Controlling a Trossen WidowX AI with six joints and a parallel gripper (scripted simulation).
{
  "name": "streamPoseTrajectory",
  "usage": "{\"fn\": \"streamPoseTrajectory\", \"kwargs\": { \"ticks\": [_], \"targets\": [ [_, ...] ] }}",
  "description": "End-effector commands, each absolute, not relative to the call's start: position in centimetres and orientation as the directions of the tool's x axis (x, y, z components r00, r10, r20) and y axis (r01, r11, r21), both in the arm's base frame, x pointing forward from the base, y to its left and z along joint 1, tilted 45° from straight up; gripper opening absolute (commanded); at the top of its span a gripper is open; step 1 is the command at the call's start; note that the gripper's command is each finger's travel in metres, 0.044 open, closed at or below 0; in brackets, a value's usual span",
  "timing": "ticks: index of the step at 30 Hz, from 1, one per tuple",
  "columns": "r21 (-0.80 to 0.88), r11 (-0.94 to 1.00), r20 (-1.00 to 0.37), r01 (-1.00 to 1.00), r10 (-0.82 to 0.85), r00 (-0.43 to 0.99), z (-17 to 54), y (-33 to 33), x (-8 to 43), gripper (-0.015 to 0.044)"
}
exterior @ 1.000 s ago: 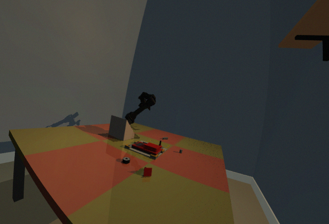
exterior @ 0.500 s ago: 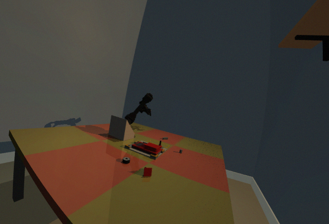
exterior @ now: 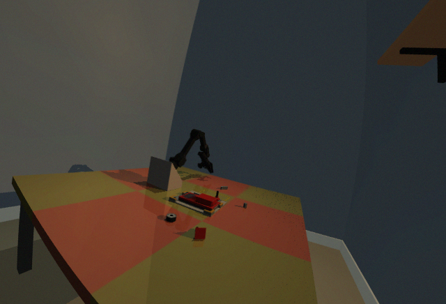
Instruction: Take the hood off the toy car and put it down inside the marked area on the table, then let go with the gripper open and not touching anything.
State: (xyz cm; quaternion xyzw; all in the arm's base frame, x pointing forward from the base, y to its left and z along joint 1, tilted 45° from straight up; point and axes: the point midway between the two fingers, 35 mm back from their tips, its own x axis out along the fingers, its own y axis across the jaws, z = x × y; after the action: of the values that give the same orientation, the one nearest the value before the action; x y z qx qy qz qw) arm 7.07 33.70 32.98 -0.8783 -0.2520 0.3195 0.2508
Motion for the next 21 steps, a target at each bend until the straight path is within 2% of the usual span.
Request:
{"fn": "streamPoseTrajectory", "kwargs": {
  "ticks": [1,10,15,21],
  "targets": [
    [-0.628,-0.777,-0.54,0.049,0.48,0.691,29.6,34.0,12.6,0.044],
    [-0.606,-0.644,-0.737,-0.467,0.233,0.634,22.5,30.5,23.7,0.044],
    [-0.507,-0.49,-0.846,-0.709,0.127,0.517,18.4,26.6,29.0,0.044],
    [-0.337,-0.2,-0.941,-0.92,0.07,0.33,13.6,20.5,33.8,0.044]
  ]
}}
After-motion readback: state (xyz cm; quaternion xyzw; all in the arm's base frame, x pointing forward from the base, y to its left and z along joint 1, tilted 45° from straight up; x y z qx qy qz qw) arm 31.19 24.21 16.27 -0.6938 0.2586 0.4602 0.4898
